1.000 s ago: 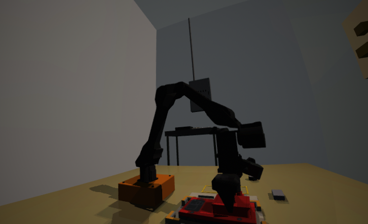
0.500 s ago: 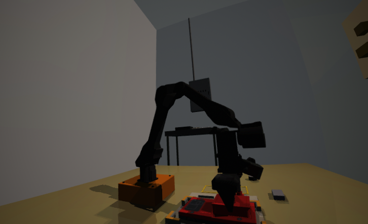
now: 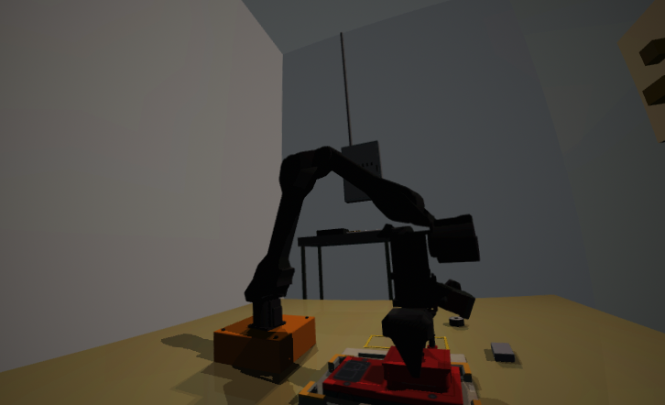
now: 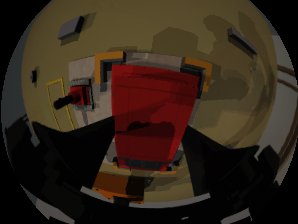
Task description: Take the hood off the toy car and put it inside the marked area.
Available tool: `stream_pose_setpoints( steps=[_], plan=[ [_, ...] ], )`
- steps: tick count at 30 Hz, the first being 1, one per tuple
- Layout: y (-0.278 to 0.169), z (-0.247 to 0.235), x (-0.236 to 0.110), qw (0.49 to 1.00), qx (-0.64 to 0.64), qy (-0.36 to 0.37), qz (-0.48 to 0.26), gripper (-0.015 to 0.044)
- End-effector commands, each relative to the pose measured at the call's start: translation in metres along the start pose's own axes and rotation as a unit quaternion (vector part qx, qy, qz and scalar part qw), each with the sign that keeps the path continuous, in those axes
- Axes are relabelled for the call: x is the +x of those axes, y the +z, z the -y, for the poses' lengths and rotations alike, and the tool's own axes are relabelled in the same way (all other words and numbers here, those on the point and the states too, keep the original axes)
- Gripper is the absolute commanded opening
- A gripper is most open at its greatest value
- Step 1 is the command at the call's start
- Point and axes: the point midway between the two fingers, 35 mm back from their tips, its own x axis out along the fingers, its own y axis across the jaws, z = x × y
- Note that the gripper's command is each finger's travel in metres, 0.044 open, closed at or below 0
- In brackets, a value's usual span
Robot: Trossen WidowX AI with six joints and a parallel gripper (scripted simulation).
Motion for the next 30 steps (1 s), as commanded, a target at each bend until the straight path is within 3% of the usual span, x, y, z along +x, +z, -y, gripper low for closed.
stream_pose_setpoints(
  steps=[1,30],
  plan=[
    [0.001,0.0,-0.005,1.0,0.0,0.0,0.003,0.0],
    [0.001,0.0,-0.034,1.0,0.0,0.0,0.002,0.0]
  ],
)
